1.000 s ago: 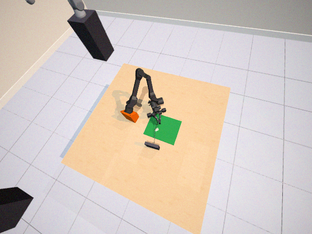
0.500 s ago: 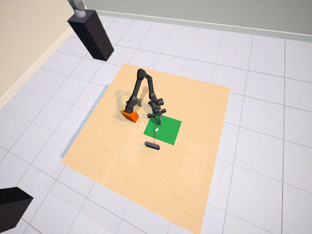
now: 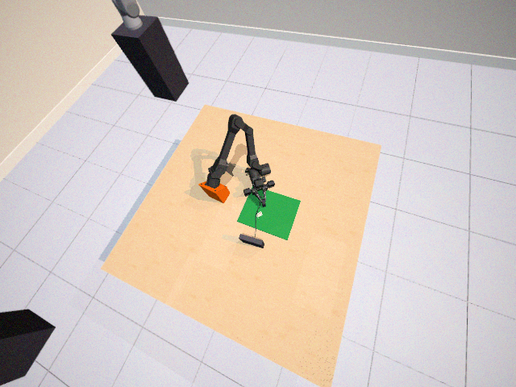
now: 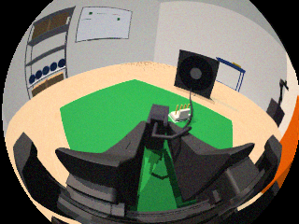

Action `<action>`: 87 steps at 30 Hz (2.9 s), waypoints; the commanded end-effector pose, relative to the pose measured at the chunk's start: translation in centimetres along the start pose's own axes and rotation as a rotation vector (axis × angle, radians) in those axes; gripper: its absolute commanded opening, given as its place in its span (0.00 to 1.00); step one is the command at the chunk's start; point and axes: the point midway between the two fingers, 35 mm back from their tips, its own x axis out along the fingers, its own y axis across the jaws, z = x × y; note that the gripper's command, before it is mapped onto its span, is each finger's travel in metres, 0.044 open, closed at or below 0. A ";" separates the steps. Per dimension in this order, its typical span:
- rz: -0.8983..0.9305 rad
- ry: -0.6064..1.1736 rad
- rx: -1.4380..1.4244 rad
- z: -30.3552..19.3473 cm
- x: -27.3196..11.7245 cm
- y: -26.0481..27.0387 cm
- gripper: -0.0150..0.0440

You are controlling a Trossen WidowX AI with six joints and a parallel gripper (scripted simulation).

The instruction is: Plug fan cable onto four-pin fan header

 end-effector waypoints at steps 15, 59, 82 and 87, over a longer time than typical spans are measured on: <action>0.000 0.000 0.000 0.0 0.0 0.0 0.25; 0.001 0.000 0.001 0.0 0.0 0.0 0.49; -0.005 0.006 0.003 0.7 -3.2 0.3 0.49; -0.006 0.007 0.004 1.2 -4.6 0.4 0.49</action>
